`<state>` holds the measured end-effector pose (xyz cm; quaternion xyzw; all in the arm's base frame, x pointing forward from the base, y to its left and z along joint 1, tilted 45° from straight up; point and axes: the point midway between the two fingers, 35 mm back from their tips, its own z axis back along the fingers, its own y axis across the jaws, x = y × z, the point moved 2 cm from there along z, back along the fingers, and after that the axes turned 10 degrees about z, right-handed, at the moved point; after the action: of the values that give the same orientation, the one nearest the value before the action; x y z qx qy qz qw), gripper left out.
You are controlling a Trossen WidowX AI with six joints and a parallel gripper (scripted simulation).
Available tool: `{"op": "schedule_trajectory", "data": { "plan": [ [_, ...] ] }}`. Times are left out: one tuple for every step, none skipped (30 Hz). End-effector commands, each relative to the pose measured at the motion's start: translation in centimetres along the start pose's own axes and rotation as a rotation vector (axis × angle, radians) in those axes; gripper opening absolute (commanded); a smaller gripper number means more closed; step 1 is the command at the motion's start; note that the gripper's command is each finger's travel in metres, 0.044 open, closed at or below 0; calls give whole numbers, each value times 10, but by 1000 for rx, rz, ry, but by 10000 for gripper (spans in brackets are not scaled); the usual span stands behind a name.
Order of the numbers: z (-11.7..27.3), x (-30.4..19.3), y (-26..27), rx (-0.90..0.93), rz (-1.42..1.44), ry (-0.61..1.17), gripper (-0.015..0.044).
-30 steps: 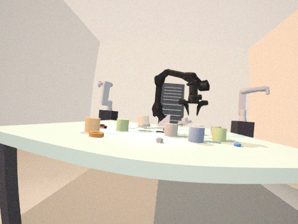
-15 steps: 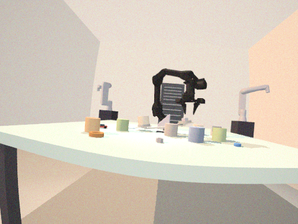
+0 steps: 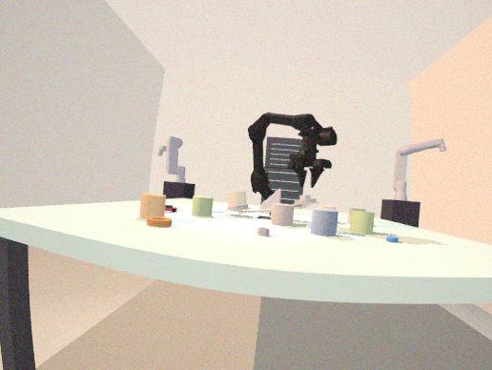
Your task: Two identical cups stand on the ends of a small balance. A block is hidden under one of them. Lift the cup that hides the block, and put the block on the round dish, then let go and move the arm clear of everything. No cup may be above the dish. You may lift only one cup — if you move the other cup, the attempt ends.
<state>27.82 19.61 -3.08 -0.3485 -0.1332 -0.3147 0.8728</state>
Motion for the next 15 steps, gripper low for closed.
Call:
{"op": "schedule_trajectory", "data": {
  "plan": [
    [2,2,0,3,-37,-6,260],
    [2,2,0,3,-37,-6,260],
    [2,2,0,3,-37,-6,260],
    [1,2,0,3,-37,-6,260],
    [-1,3,0,3,-37,-6,260],
    [-5,3,0,3,-37,-6,260],
    [-9,3,0,3,-37,-6,260],
    [-12,3,0,3,-37,-6,260],
    [-13,3,0,3,-37,-6,260],
    [-13,3,0,3,-37,-6,260],
    [-13,3,0,3,-37,-6,260],
    [-14,3,0,3,-37,-6,260],
    [-15,3,0,3,-37,-6,260],
    [-17,3,0,3,-37,-6,260],
    [-18,3,0,3,-37,-6,260]
  ]
}}
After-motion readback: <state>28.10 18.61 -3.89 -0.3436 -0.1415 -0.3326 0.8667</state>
